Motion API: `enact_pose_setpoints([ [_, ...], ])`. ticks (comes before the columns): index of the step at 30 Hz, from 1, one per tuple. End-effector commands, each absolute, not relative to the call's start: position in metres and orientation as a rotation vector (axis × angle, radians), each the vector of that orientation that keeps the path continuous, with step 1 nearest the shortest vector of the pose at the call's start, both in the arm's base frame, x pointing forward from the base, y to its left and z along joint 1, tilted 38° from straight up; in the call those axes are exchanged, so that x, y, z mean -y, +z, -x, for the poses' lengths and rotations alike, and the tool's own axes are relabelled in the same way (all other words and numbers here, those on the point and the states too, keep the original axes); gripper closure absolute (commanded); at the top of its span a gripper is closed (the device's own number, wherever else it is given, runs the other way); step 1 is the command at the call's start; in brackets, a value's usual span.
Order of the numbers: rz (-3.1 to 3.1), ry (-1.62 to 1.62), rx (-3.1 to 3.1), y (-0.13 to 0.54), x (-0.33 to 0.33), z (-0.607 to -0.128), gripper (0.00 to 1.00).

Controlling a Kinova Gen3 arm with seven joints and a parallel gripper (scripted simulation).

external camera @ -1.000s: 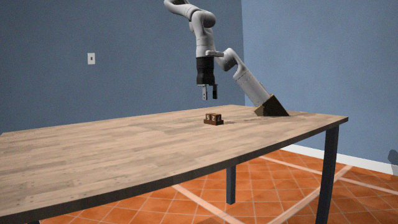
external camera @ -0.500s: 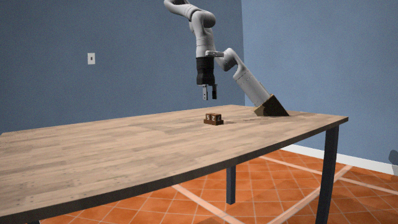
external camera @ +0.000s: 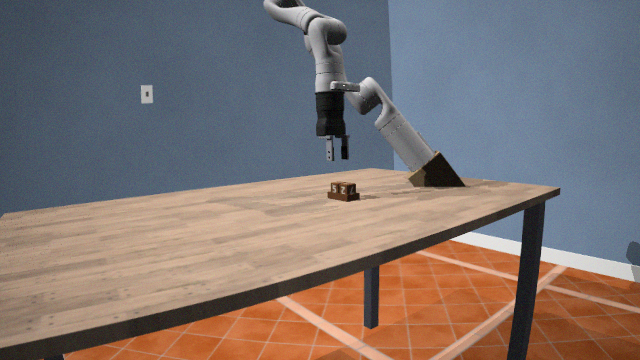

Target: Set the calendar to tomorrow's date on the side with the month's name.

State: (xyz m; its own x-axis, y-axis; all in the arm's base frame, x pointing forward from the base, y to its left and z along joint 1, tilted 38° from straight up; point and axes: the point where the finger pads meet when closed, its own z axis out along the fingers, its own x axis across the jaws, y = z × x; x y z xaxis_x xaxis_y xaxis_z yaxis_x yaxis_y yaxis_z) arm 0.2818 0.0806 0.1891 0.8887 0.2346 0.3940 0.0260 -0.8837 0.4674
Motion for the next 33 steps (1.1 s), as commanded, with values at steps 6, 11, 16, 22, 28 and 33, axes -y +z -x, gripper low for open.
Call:
enact_pose_setpoints([
  [6, -2.596, 0.622, -0.19, 0.1893, -0.0811, -0.2819, 0.1],
  [11, -2.596, 0.622, -0.19, 0.1893, -0.0811, -0.2819, 0.1],
  [16, -2.596, 0.622, -0.19, 0.1892, -0.081, -0.2819, 0.1],
  [22, -2.596, 0.622, -0.19, 0.1882, -0.0805, -0.2826, 0.1],
  [28, -2.596, 0.622, -0.19, 0.1863, -0.0795, -0.2836, 0.1],
  [33, -2.596, 0.622, -0.19, 0.1824, -0.0776, -0.2859, 0.1],
])
